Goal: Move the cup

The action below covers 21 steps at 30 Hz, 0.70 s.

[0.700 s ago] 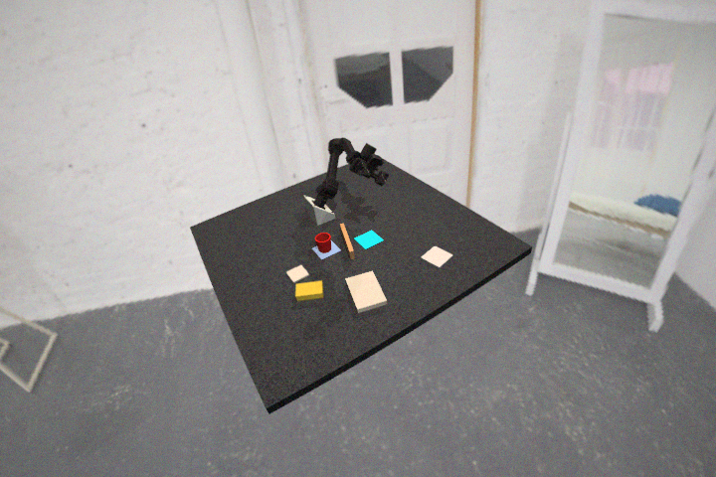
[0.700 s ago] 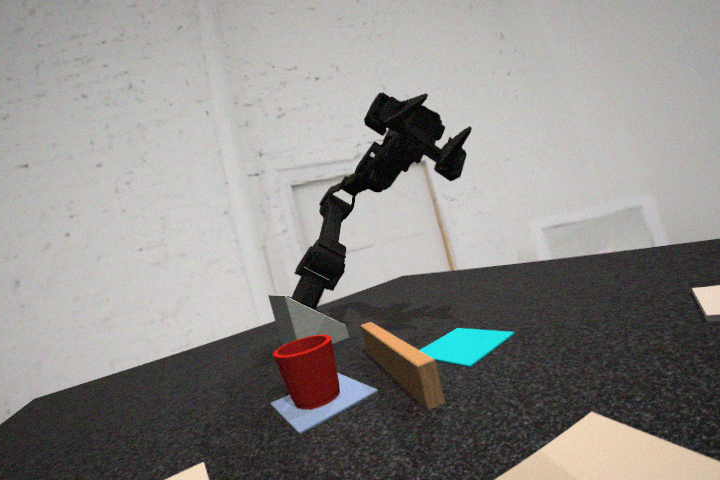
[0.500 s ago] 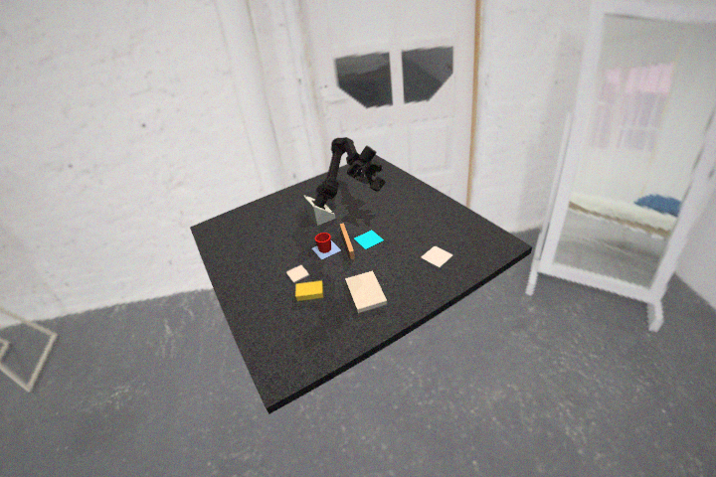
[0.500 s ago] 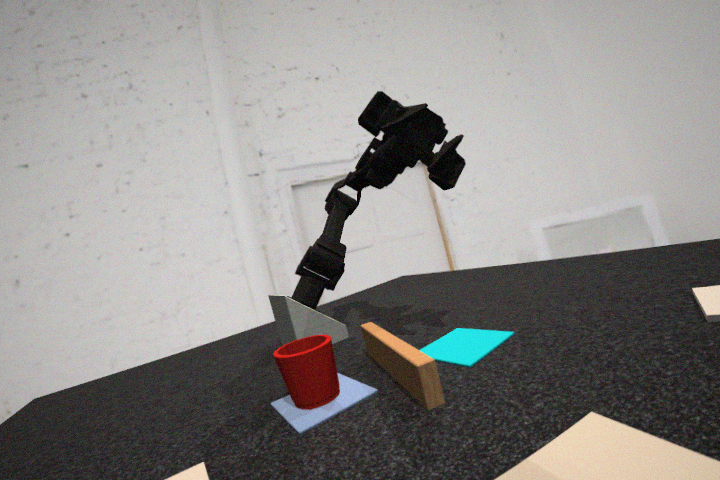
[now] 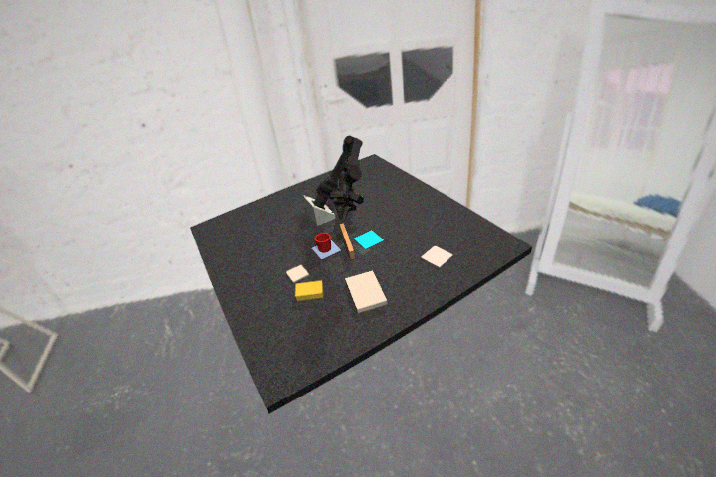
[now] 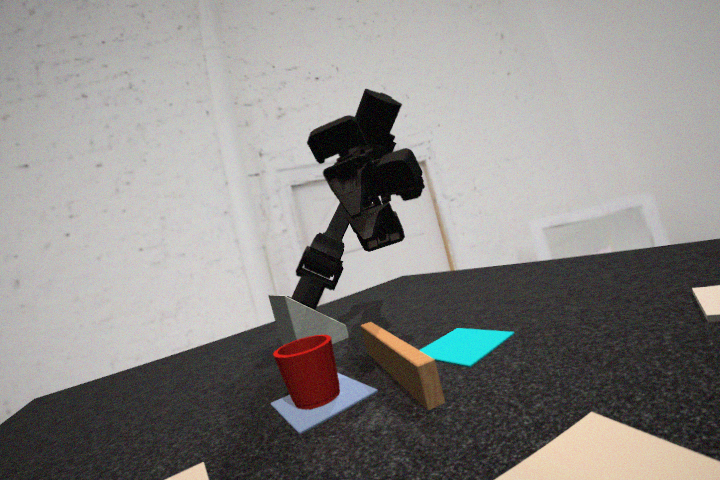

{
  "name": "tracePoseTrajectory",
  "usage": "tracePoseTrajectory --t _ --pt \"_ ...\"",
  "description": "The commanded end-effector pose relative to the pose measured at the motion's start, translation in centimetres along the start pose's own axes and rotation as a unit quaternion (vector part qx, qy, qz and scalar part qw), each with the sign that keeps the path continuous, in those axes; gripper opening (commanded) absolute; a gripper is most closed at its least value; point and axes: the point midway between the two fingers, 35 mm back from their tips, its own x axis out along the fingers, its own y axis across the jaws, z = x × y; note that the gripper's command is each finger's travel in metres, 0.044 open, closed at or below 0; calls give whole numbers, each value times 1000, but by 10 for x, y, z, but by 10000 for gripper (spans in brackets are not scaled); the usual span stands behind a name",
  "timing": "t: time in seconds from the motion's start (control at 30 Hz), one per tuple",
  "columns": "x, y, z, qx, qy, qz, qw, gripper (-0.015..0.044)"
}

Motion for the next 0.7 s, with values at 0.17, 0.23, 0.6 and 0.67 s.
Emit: tracePoseTrajectory --t 0.17,0.23,0.6,0.67 --pt "36 47 -105 -135 42 330 933 148" --pt "35 56 -118 -142 12 385 912 148" --pt "27 70 -129 -143 -31 435 889 148" --pt "28 69 -129 -143 -31 435 889 148"
